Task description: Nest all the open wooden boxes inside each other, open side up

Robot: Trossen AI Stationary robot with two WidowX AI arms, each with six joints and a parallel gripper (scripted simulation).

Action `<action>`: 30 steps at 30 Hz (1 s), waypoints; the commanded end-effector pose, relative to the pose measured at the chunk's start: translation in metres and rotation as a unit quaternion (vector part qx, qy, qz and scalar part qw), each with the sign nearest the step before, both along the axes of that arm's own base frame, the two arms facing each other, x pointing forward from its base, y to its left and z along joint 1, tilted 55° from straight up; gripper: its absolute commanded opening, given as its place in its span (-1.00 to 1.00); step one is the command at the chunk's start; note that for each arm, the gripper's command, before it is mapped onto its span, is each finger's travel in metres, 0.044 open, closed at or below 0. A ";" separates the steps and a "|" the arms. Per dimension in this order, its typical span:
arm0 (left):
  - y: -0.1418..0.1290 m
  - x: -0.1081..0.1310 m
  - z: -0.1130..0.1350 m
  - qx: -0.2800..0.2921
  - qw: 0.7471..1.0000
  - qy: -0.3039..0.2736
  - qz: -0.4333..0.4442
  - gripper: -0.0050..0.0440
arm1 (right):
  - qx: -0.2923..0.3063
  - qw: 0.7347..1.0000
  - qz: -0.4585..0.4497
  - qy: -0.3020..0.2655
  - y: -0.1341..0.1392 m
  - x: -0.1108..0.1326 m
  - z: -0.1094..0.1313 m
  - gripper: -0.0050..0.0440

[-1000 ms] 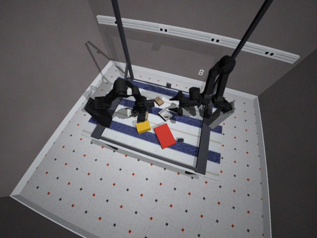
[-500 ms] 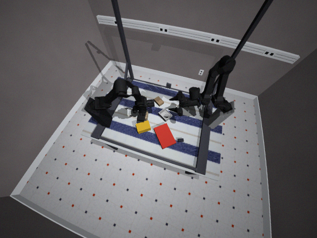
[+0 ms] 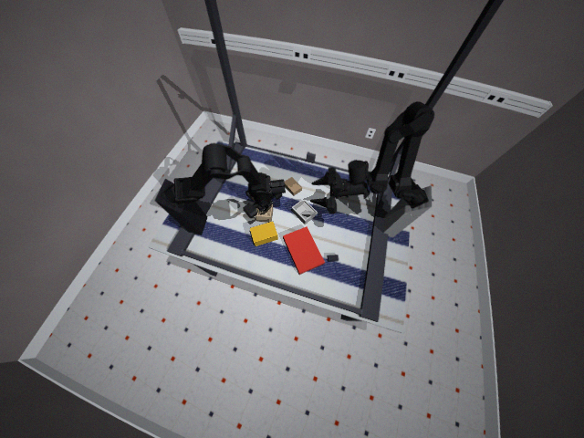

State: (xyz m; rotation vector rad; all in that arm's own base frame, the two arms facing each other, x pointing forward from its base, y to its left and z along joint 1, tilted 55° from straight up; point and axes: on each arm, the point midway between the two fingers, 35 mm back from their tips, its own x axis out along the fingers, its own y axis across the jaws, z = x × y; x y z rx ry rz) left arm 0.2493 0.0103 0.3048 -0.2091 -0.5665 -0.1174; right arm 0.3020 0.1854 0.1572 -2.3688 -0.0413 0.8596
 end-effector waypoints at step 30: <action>0.000 -0.004 0.008 0.001 1.000 -0.013 0.000 0.84 | 0.601 0.658 -0.423 0.165 -0.008 -0.034 0.036 -1.00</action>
